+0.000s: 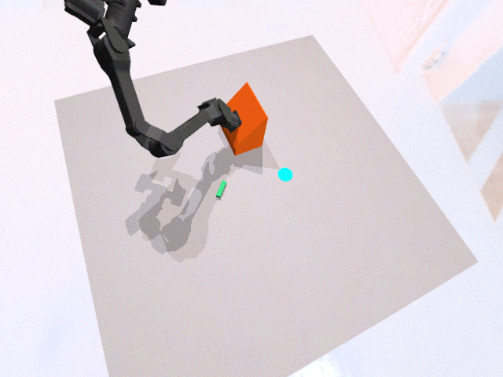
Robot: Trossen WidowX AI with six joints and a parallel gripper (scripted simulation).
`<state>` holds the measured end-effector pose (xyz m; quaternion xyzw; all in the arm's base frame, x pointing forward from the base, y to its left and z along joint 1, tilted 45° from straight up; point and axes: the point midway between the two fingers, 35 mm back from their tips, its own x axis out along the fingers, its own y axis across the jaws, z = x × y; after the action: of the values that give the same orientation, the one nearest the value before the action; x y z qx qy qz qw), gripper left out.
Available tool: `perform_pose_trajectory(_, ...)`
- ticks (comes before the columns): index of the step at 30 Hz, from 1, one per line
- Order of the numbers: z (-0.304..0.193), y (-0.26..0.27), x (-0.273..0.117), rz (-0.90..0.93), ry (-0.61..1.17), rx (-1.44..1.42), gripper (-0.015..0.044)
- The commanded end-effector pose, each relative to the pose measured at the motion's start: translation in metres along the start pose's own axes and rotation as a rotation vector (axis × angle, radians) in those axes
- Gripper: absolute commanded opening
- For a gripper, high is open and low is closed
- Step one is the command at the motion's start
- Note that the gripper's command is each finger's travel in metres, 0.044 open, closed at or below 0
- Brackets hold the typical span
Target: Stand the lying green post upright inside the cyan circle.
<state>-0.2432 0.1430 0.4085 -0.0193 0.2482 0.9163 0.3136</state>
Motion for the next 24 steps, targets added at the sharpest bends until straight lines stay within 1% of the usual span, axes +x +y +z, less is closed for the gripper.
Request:
perform_pose_trajectory(1,0.000,-0.002,0.001,-0.008,0.000,0.001,0.0374)
perform_pose_trajectory(3,0.001,-0.018,0.005,-0.071,-0.002,0.012,0.0321)
perform_pose_trajectory(6,0.003,-0.055,0.012,-0.214,-0.005,0.040,0.0242)
perform_pose_trajectory(7,0.004,-0.068,0.013,-0.261,-0.006,0.050,0.0233)
perform_pose_trajectory(11,0.006,-0.119,0.011,-0.449,-0.011,0.098,0.0233)
perform_pose_trajectory(16,0.005,-0.183,-0.003,-0.686,-0.017,0.180,0.0233)
perform_pose_trajectory(24,-0.007,-0.274,-0.051,-1.063,-0.033,0.348,0.0233)
